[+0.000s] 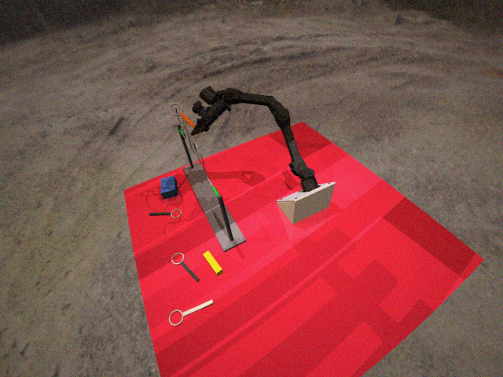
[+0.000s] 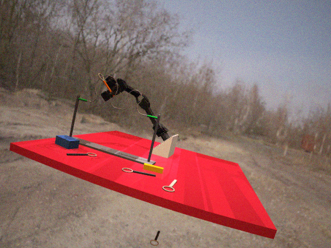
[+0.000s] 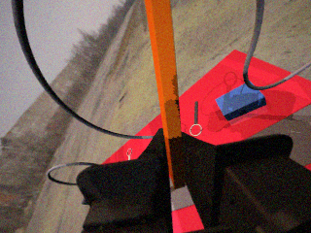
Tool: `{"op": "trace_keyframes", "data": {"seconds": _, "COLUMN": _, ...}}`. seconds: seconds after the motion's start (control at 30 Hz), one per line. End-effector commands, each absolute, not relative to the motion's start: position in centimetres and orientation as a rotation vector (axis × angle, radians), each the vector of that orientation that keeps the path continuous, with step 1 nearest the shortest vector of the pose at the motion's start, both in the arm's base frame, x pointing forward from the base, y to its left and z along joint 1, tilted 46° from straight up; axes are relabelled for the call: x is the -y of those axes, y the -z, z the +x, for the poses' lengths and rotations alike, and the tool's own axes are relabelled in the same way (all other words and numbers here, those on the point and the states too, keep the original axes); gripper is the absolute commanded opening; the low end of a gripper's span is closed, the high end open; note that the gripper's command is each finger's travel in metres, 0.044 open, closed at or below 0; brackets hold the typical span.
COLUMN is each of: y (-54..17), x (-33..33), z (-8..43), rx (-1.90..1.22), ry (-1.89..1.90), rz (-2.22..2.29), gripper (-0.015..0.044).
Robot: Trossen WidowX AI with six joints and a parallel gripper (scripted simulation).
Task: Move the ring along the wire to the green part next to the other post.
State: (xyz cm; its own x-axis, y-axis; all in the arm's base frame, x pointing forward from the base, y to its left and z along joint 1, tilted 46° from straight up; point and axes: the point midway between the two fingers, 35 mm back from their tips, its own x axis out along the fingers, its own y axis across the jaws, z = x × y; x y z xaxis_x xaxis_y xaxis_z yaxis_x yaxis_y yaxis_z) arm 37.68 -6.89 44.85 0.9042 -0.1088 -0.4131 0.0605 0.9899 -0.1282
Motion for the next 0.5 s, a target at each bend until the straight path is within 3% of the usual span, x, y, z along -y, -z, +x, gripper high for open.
{"op": "trace_keyframes", "data": {"seconds": 0.0, "y": -44.84, "x": 7.02, "z": 37.56, "rx": -0.430, "ry": 0.101, "rz": -0.172, "gripper": -0.0150}}
{"op": "trace_keyframes", "data": {"seconds": 0.47, "y": -44.96, "x": 7.63, "z": 37.59, "rx": -0.420, "ry": 0.148, "rz": -0.345, "gripper": -0.0150}}
